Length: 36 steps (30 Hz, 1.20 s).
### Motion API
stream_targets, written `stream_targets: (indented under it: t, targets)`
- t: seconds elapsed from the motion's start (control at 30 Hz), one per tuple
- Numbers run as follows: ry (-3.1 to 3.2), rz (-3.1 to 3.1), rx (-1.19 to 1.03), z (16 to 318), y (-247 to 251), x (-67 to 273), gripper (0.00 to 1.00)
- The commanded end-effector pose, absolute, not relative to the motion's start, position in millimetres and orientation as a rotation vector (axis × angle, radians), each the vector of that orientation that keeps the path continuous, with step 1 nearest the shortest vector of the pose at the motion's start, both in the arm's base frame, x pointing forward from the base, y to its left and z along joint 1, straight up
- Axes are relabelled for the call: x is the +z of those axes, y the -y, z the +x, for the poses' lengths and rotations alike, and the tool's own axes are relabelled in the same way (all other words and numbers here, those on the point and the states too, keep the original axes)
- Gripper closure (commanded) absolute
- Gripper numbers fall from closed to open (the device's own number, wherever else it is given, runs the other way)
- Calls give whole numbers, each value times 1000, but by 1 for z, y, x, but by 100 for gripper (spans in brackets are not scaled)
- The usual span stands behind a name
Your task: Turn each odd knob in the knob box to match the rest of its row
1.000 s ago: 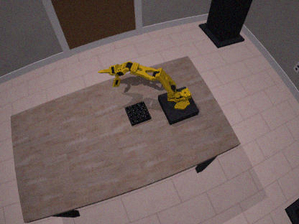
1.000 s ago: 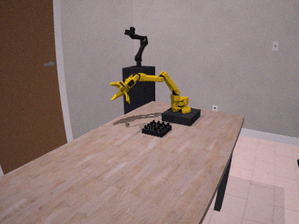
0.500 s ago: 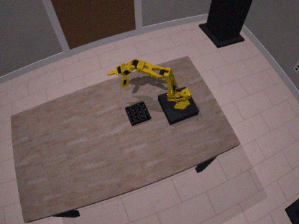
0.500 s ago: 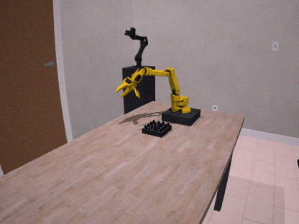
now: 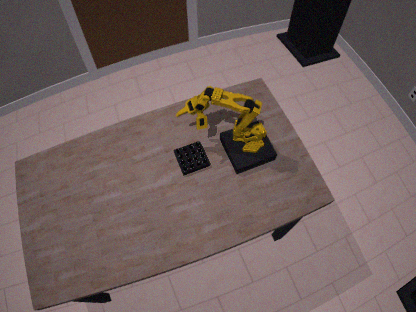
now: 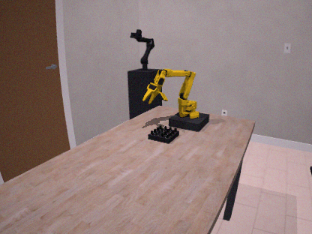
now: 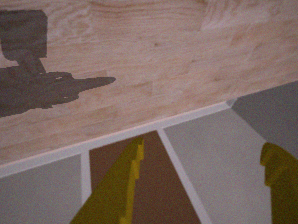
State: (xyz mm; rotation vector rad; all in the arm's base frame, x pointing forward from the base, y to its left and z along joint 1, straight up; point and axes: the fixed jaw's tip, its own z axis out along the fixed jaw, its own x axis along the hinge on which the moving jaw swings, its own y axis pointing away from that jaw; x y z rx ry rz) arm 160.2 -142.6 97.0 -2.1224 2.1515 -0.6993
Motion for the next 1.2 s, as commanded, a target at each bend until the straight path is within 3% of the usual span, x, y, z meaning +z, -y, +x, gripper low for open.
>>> stream_targets:
  t: [0.0, 0.27, 1.17]
  targets:
    - [-2142, -2113, -738, 135, 121, 86, 60]
    - [-2156, -2127, -671, 119, 108, 73, 60]
    - [-2227, -2013, -657, 121, 103, 73, 60]
